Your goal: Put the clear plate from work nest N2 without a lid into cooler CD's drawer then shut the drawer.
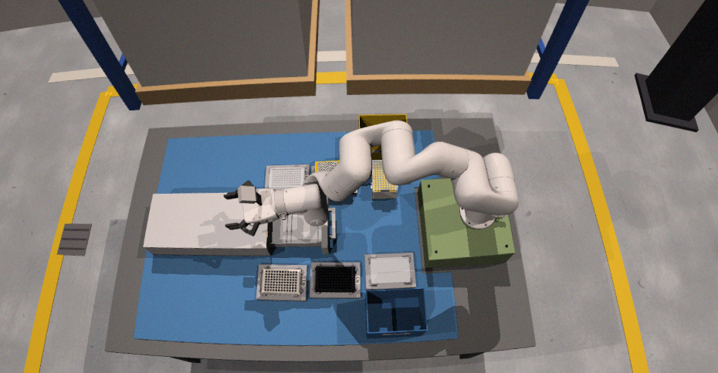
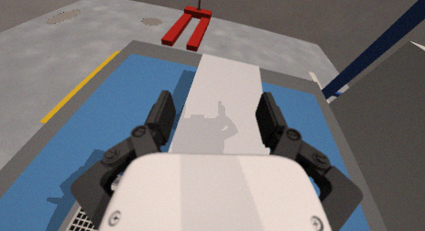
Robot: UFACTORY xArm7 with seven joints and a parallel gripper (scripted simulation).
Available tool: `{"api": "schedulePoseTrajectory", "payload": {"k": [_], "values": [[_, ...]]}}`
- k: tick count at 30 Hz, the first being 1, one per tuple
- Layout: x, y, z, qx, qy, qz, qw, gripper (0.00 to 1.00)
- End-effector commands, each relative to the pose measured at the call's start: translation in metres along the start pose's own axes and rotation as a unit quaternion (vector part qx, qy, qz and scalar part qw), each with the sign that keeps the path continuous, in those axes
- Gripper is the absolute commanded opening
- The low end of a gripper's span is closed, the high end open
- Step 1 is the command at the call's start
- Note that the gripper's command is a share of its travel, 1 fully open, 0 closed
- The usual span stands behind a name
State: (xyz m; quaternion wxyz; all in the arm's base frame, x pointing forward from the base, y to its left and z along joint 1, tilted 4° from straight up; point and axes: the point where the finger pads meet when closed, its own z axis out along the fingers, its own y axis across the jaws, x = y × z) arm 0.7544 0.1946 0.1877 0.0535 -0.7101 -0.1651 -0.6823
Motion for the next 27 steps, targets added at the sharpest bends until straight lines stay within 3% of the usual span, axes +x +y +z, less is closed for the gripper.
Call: {"api": "schedulePoseTrajectory", "payload": {"k": [1, 17, 24, 27], "values": [[0.003, 0.001, 0.000, 0.000, 0.003, 0.000, 1.000, 1.00], [0.003, 0.001, 0.000, 0.000, 0.003, 0.000, 1.000, 1.00], [0.010, 0.019, -0.006, -0.005, -0.112, 0.016, 0.994, 1.00], [0.009, 0.023, -0.017, -0.005, -0.161, 0.023, 0.987, 1.00]]}}
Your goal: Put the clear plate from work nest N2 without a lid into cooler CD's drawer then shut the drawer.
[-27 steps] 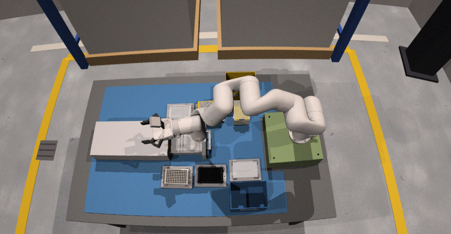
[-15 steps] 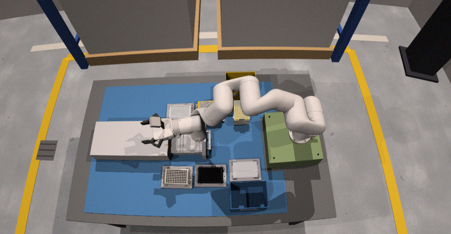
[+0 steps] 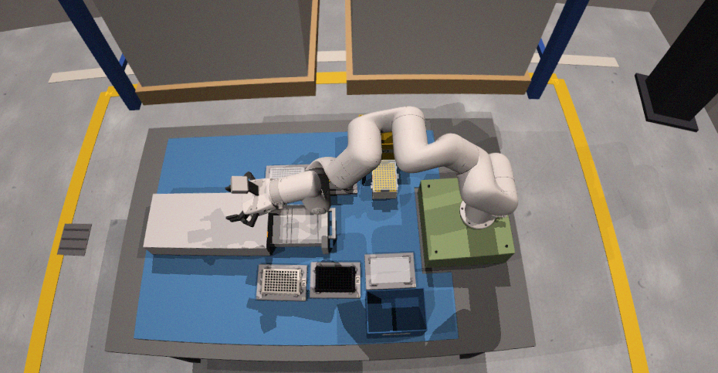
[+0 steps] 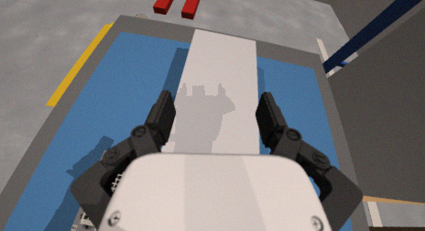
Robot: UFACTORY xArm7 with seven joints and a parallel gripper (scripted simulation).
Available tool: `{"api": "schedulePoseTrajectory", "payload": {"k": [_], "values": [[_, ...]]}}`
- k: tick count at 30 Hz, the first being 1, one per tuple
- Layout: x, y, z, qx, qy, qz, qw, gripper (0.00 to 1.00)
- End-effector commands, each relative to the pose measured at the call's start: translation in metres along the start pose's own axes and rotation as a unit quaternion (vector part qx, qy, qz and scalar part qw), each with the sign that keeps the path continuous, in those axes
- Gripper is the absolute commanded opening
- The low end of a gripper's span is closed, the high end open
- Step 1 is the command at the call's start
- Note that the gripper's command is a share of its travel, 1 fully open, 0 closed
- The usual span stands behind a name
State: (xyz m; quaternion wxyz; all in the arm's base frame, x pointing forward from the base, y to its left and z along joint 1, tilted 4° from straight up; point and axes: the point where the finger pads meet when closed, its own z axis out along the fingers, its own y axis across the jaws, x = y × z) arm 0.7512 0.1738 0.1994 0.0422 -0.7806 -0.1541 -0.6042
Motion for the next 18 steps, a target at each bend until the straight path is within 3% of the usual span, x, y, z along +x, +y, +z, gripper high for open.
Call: {"api": "schedulePoseTrajectory", "payload": {"k": [1, 5, 7, 10, 12, 14, 18], "values": [[-0.001, 0.004, -0.010, 0.001, -0.074, 0.009, 0.997, 1.00], [-0.006, 0.007, -0.024, 0.002, -0.138, 0.019, 0.990, 1.00], [-0.006, 0.007, -0.024, 0.002, -0.138, 0.019, 0.990, 1.00], [-0.010, 0.008, -0.038, 0.003, -0.187, 0.026, 0.982, 1.00], [-0.012, 0.009, -0.045, 0.003, -0.187, 0.026, 0.982, 1.00], [-0.016, 0.009, -0.054, 0.004, -0.219, 0.031, 0.975, 1.00], [-0.022, 0.009, -0.073, 0.005, -0.252, 0.036, 0.967, 1.00]]}}
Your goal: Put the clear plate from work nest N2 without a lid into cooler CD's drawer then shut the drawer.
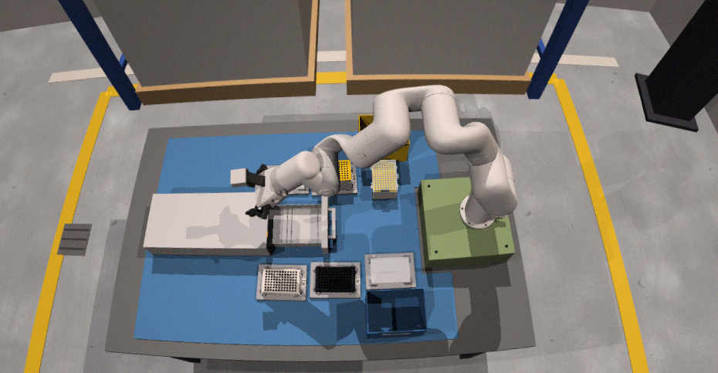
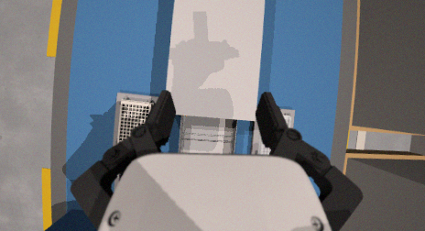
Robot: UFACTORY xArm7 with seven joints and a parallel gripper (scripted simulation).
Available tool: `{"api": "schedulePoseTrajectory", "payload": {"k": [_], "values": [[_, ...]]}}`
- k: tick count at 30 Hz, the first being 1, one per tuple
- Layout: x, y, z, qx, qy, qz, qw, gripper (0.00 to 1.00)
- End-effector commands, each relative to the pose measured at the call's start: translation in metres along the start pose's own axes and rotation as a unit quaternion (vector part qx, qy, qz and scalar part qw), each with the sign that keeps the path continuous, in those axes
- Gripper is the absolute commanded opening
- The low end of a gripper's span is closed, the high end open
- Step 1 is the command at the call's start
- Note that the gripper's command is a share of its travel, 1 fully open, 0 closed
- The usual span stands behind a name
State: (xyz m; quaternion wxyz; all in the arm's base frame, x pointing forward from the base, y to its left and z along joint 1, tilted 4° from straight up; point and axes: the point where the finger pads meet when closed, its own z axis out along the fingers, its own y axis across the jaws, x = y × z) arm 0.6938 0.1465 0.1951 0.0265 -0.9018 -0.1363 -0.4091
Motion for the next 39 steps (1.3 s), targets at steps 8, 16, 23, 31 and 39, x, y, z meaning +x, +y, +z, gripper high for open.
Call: {"api": "schedulePoseTrajectory", "payload": {"k": [8, 16, 23, 31, 39], "values": [[-0.026, 0.001, -0.032, 0.007, -0.091, 0.012, 0.996, 1.00], [-0.051, 0.000, -0.057, 0.008, -0.124, 0.017, 0.992, 1.00], [-0.067, -0.001, -0.073, 0.010, -0.157, 0.021, 0.987, 1.00], [-0.095, -0.003, -0.101, 0.014, -0.222, 0.028, 0.975, 1.00], [-0.116, -0.005, -0.123, 0.015, -0.254, 0.032, 0.967, 1.00]]}}
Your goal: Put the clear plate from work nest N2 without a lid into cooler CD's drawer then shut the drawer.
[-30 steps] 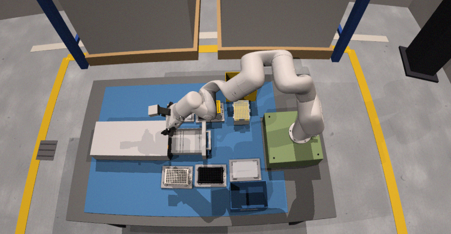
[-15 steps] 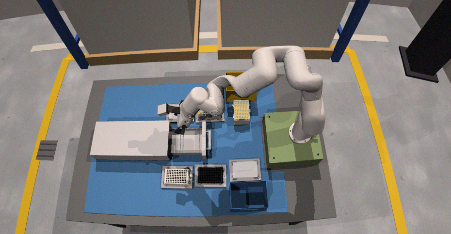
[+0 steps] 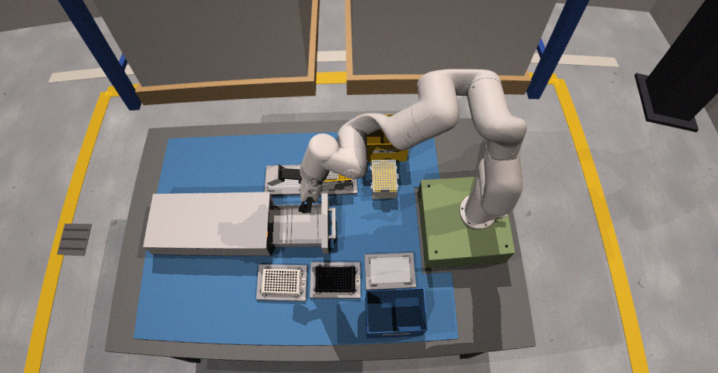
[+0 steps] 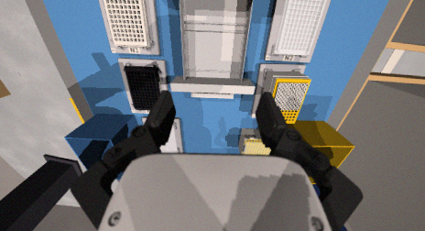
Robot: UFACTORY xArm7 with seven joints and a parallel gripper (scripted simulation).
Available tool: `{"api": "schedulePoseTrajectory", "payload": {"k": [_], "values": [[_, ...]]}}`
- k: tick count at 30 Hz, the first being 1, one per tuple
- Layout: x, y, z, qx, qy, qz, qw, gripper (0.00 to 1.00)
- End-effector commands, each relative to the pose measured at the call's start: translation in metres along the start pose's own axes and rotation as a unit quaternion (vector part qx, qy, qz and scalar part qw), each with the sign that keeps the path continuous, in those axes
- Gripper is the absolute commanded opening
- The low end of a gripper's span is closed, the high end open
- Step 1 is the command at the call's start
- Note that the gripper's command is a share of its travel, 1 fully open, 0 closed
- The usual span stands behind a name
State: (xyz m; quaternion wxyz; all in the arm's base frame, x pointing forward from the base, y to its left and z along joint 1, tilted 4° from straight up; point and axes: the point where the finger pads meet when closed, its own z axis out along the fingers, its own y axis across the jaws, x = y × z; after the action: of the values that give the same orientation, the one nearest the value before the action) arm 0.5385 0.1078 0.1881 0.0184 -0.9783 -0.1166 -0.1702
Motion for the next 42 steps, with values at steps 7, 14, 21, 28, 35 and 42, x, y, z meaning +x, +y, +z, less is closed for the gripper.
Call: {"api": "schedulePoseTrajectory", "payload": {"k": [7, 14, 21, 28, 35, 42], "values": [[-0.036, -0.001, -0.014, 0.002, -0.040, 0.005, 0.999, 1.00], [-0.067, -0.003, -0.024, 0.004, -0.073, 0.008, 0.997, 1.00], [-0.091, -0.004, -0.032, 0.005, -0.106, 0.012, 0.994, 1.00], [-0.122, -0.006, -0.042, 0.007, -0.139, 0.016, 0.990, 1.00], [-0.122, -0.006, -0.042, 0.007, -0.139, 0.016, 0.990, 1.00], [-0.122, -0.006, -0.042, 0.007, -0.139, 0.016, 0.990, 1.00]]}}
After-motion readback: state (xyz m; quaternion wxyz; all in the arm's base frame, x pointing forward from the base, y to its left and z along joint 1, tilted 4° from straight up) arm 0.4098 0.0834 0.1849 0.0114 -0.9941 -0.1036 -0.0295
